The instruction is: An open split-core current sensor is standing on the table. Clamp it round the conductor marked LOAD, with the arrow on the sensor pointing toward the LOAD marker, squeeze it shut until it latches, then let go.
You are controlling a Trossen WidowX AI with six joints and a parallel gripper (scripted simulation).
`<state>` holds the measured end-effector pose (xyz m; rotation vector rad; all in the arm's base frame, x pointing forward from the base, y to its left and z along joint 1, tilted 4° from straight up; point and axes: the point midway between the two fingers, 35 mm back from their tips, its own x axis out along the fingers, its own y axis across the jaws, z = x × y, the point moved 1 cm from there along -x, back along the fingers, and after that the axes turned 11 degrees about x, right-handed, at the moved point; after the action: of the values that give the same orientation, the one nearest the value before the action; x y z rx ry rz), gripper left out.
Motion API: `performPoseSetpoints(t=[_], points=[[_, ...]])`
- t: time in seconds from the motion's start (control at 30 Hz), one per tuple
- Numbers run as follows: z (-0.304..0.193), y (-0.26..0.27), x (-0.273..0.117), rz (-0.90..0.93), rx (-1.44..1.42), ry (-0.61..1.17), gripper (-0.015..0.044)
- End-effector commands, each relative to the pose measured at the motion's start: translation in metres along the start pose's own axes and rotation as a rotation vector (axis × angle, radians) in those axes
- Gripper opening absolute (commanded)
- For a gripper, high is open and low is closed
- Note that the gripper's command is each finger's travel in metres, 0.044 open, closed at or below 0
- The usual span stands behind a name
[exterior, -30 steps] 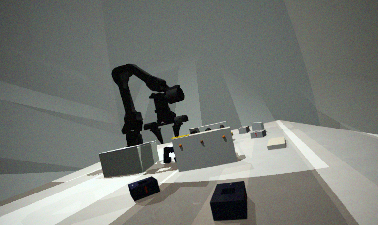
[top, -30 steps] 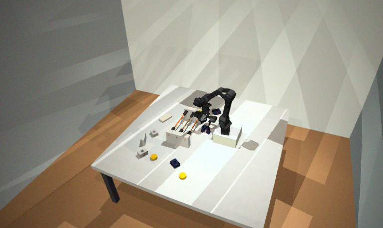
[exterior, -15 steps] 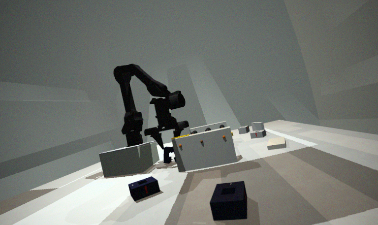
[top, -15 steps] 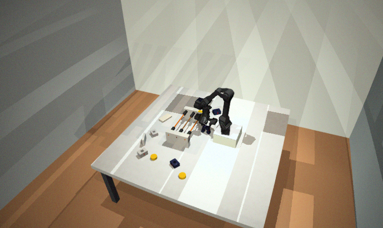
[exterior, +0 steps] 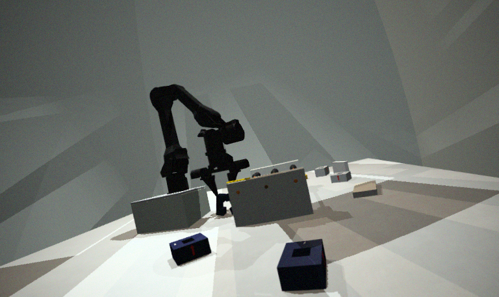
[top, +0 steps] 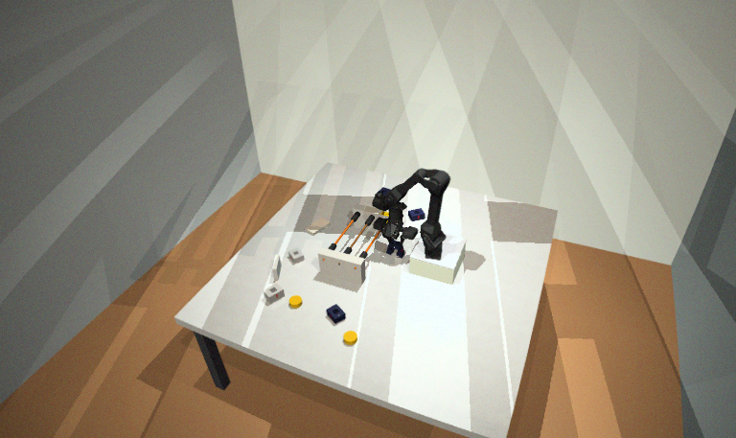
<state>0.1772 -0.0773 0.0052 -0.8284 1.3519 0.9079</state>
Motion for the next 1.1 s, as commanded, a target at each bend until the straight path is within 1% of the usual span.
performPoseSetpoints(t=[0.0,0.03,0.17,0.27,0.3,0.83,1.07], points=[[0.0,0.0,0.0,0.0,0.001,0.0,0.0207],[0.0,0.0,0.0,0.0,0.001,0.0,0.02],[0.0,-0.003,-0.009,-0.001,0.0,0.0,0.0095],[0.0,-0.005,-0.023,-0.001,-0.001,0.001,0.0016],[0.0,-0.006,-0.029,-0.001,-0.002,0.001,0.0],[0.0,-0.01,-0.109,-0.001,-0.007,0.005,0.0],[0.0,-0.012,-0.114,-0.002,0.049,0.005,0.0]])
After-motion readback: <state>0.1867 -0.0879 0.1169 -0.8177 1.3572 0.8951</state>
